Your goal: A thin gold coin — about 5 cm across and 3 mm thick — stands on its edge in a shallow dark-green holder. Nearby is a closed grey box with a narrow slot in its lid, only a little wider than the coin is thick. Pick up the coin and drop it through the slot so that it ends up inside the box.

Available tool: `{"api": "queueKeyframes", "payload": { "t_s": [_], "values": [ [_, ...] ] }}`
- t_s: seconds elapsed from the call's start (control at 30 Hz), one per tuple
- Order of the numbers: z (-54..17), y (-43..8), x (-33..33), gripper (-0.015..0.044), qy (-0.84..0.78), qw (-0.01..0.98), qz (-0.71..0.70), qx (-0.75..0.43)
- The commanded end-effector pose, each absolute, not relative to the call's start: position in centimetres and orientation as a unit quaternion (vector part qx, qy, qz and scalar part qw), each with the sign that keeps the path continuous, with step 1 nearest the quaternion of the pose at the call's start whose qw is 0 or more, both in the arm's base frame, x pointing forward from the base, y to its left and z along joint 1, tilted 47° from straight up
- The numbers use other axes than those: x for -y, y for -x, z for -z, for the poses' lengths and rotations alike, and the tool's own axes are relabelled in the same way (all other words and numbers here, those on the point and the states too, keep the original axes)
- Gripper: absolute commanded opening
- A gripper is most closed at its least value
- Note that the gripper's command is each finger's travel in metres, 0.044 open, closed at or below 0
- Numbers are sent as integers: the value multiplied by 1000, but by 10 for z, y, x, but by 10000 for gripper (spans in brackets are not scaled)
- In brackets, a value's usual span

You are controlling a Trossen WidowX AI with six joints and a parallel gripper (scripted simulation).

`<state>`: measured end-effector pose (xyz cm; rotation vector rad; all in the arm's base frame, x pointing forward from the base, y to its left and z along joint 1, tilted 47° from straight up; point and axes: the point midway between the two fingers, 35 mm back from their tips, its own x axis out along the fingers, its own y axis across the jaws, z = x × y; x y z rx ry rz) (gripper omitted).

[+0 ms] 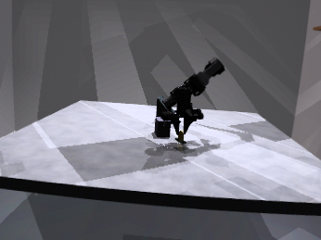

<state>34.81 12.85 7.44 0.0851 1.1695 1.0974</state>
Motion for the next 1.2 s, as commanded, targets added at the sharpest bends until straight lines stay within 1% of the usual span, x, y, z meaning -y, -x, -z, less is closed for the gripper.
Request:
{"api": "queueKeyframes", "payload": {
  "t_s": [0.0, 0.3, 0.5, 0.87, 1.17],
  "values": [
    [-68, -345, -134, 161, -42, 692, -492, -527],
    [-60, -344, -143, 161, -42, 692, -493, -526],
    [-60, -344, -143, 3, -42, 692, -493, -526],
    [-60, -344, -143, 0, -42, 692, -493, -526],
    [-74, -347, -127, 0, -41, 692, -491, -527]
  ]
}}
